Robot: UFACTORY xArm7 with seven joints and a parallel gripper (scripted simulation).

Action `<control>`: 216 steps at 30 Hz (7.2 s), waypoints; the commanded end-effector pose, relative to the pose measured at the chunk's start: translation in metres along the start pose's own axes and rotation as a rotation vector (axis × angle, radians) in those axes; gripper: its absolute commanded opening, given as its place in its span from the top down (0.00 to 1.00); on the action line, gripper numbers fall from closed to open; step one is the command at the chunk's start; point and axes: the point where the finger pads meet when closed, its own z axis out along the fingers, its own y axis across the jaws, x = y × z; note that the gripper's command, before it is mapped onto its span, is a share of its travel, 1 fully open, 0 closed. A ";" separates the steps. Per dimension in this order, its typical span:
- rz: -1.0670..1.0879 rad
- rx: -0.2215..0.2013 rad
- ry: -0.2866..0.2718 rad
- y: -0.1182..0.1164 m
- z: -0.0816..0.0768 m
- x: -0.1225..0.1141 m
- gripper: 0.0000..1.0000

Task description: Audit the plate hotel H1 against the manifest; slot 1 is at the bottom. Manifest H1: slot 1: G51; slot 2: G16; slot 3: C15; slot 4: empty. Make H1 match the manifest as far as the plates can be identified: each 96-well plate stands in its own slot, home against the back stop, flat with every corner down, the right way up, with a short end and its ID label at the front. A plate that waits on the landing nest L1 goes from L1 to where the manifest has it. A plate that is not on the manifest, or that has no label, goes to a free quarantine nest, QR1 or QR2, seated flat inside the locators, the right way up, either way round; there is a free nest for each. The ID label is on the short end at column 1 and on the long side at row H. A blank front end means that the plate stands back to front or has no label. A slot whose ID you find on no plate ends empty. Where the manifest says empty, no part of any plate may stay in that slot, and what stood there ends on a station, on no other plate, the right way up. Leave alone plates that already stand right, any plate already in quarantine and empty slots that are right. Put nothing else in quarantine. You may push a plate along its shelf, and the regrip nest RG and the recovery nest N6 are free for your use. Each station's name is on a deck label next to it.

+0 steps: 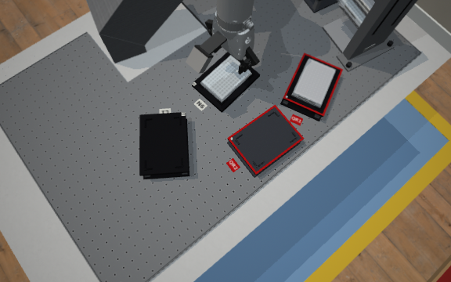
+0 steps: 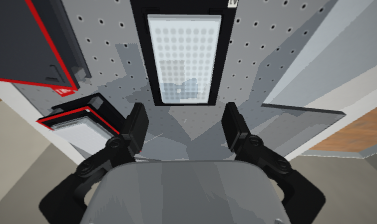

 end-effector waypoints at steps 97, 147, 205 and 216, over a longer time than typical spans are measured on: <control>0.000 0.003 0.002 -0.001 -0.245 0.001 0.00; -0.766 0.003 0.002 -0.042 -0.297 -0.103 0.00; -1.270 0.004 0.000 0.012 -0.297 -0.347 0.00; -1.270 0.004 0.000 0.034 -0.297 -0.387 0.00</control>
